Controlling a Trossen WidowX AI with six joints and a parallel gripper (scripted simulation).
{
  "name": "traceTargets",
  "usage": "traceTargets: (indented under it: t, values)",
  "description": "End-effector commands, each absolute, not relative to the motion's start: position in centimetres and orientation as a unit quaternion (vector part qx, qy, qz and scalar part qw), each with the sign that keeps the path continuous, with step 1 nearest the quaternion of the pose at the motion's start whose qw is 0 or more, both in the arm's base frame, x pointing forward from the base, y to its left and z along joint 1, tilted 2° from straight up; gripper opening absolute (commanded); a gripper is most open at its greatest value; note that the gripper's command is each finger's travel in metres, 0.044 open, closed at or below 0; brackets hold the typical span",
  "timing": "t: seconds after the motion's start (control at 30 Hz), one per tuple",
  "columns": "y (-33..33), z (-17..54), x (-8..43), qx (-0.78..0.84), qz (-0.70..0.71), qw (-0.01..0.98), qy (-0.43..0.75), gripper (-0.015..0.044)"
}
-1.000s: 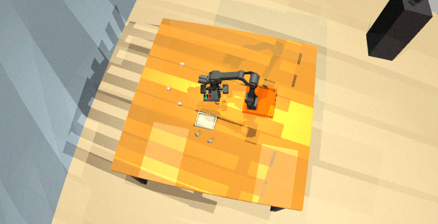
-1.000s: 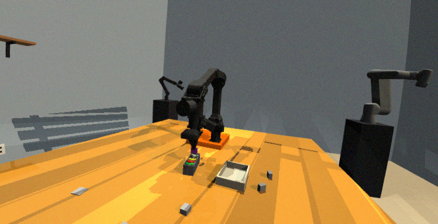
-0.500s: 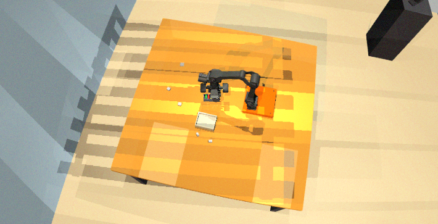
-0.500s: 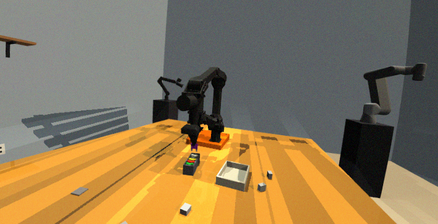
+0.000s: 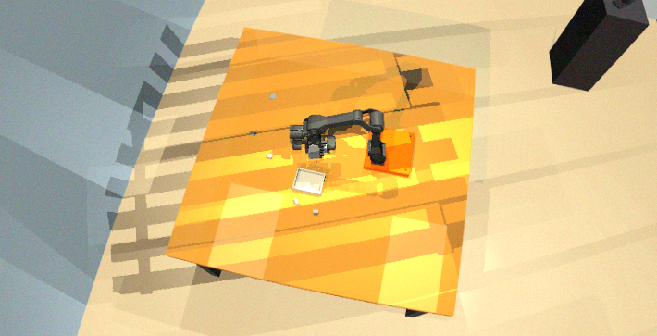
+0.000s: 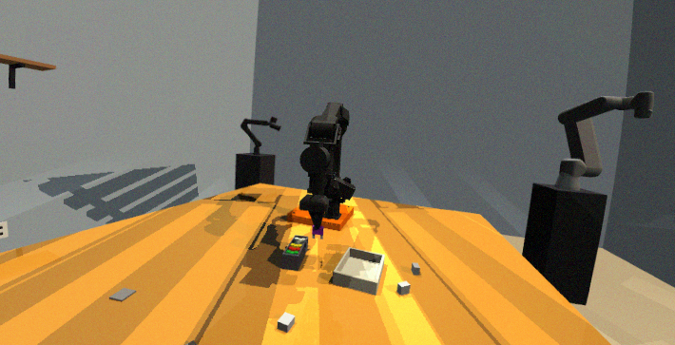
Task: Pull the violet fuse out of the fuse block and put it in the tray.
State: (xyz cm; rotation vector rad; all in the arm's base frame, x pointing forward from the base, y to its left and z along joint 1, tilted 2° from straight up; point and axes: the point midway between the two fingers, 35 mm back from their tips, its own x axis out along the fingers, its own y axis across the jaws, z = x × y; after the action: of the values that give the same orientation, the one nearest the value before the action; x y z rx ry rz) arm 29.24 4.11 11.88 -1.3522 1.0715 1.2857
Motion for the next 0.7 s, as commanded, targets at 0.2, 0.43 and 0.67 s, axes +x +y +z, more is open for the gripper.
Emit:
traceTargets:
  t: [0.2, 0.43, 0.67]
  values:
    - [9.4, 11.9, 30.1, -0.552, 0.526, 0.475, 0.44, 0.0]
    - [13.5, 11.9, 30.0, -0.551, 0.527, 0.476, 0.439, 0.0]
    - [16.1, 11.9, 29.6, -0.55, 0.527, 0.477, 0.438, 0.0]
